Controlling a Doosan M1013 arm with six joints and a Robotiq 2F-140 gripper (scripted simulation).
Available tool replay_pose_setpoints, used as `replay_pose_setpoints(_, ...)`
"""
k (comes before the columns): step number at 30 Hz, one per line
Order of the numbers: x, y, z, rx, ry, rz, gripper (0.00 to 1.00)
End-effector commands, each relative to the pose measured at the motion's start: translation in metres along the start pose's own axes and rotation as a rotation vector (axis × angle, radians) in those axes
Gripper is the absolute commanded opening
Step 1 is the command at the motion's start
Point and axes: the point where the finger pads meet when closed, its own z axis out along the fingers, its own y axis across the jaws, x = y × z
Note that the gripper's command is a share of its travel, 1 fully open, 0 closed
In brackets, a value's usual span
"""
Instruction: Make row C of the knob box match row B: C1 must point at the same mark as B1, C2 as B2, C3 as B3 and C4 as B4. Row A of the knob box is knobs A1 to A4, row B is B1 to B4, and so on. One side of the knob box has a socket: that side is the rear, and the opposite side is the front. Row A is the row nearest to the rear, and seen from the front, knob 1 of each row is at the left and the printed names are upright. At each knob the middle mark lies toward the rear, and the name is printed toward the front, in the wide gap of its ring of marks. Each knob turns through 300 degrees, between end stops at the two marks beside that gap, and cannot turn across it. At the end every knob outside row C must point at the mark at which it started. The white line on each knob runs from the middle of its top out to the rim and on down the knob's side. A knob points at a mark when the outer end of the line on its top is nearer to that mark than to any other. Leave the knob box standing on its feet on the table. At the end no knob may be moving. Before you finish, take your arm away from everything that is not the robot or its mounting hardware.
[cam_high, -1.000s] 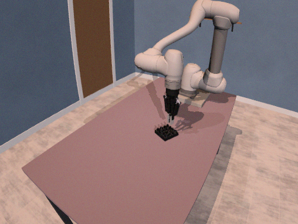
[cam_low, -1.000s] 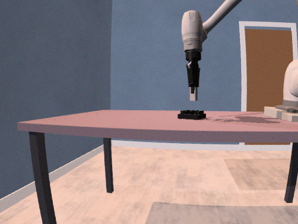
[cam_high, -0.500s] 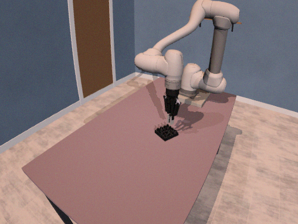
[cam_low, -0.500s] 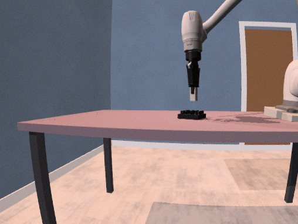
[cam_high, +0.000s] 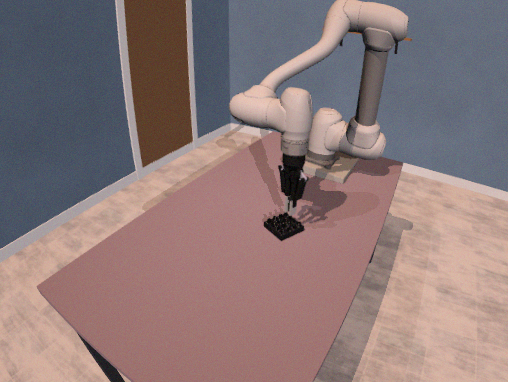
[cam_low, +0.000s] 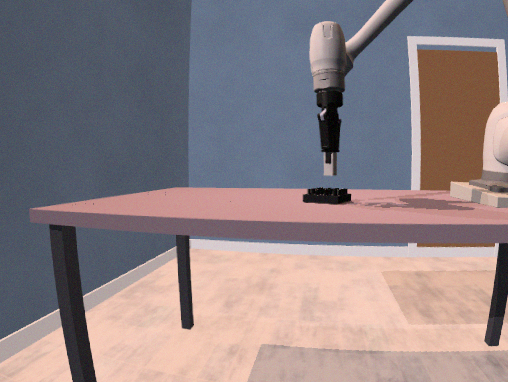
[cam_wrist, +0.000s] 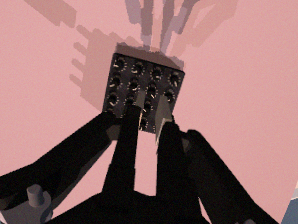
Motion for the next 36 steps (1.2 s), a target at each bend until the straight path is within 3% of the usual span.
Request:
replay_pose_setpoints(1,0.0,0.0,0.003,0.0,0.0,0.0,0.12)
replay_pose_setpoints(36,0.0,0.0,0.033,0.0,0.0,0.0,0.12)
